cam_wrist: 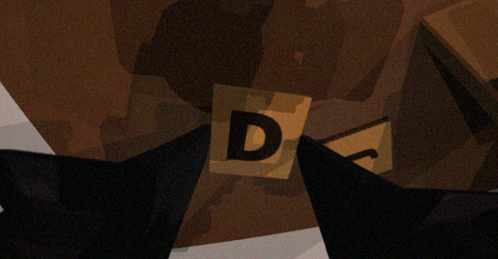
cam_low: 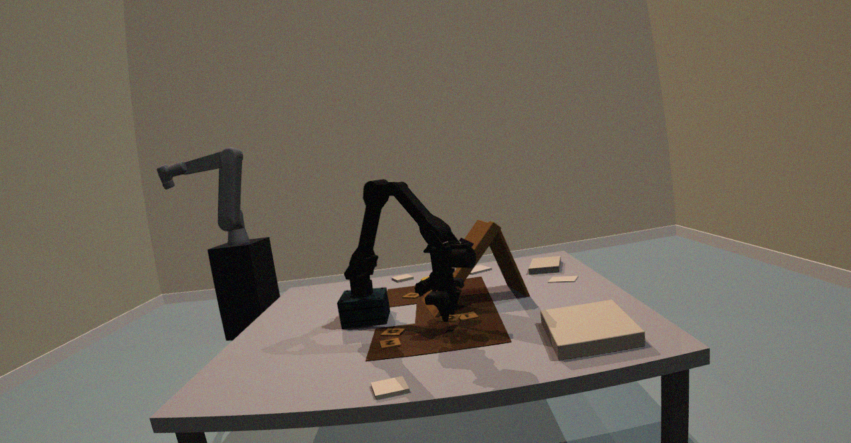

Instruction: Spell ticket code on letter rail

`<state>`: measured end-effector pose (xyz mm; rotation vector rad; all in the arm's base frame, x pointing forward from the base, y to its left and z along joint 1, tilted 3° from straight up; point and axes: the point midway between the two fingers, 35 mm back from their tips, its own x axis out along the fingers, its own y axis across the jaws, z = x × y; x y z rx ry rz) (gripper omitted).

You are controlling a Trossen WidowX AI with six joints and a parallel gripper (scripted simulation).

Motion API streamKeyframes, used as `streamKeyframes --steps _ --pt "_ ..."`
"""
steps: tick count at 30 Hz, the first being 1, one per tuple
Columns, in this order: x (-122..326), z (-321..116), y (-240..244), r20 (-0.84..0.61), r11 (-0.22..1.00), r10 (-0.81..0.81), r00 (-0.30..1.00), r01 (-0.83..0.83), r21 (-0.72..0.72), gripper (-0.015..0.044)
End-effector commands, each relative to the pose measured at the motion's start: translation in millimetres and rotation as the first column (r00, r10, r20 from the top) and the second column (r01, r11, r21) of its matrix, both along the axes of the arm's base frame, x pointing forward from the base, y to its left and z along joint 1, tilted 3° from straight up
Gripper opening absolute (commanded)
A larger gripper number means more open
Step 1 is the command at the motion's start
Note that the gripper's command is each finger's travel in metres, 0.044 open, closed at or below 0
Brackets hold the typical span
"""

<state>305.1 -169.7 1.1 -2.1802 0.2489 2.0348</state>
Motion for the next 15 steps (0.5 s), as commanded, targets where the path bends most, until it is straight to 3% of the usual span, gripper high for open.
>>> streamKeyframes --steps 1,15 --pt "1.0 0.6 0.3 0.002 1.0 0.012 1.0 -0.012 -0.004 0.0" --pt "17.2 19.4 6.3 0.042 0.972 0.223 0.974 -0.219 -0.081 0.0"
